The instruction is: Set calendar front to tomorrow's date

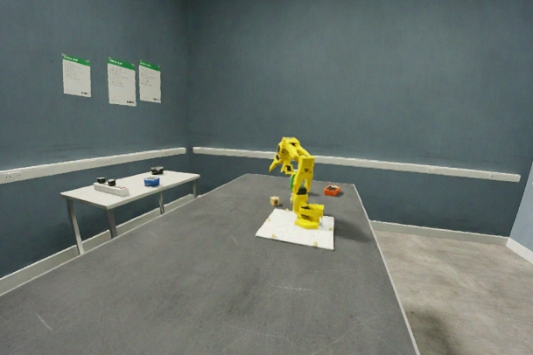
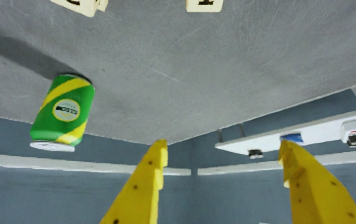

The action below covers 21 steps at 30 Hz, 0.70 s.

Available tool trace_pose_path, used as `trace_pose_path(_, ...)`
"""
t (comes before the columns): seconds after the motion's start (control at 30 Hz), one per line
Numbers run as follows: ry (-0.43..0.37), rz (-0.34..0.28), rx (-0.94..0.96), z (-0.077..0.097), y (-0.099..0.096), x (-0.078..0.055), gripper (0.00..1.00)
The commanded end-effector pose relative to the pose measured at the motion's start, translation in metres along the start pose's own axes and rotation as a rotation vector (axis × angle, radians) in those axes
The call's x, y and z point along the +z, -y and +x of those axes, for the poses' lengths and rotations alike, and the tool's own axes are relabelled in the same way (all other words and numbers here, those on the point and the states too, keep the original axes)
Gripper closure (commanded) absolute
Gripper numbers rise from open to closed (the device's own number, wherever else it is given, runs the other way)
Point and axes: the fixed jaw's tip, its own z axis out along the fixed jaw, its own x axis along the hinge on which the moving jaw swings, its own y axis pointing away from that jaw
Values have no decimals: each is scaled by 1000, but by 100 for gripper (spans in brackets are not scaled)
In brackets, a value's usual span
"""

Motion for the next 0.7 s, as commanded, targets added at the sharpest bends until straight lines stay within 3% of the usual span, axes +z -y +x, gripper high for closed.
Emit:
trace_pose_path(0.0,5,4,-16,-2,2,1,65)
trace_pose_path(0.23,66,8,-16,-6,2,13,65)
trace_pose_path(0.47,254,20,-16,-25,3,46,65)
trace_pose_path(0.53,254,20,-16,-25,3,46,65)
trace_pose_path(0.67,373,27,-16,-39,4,65,65)
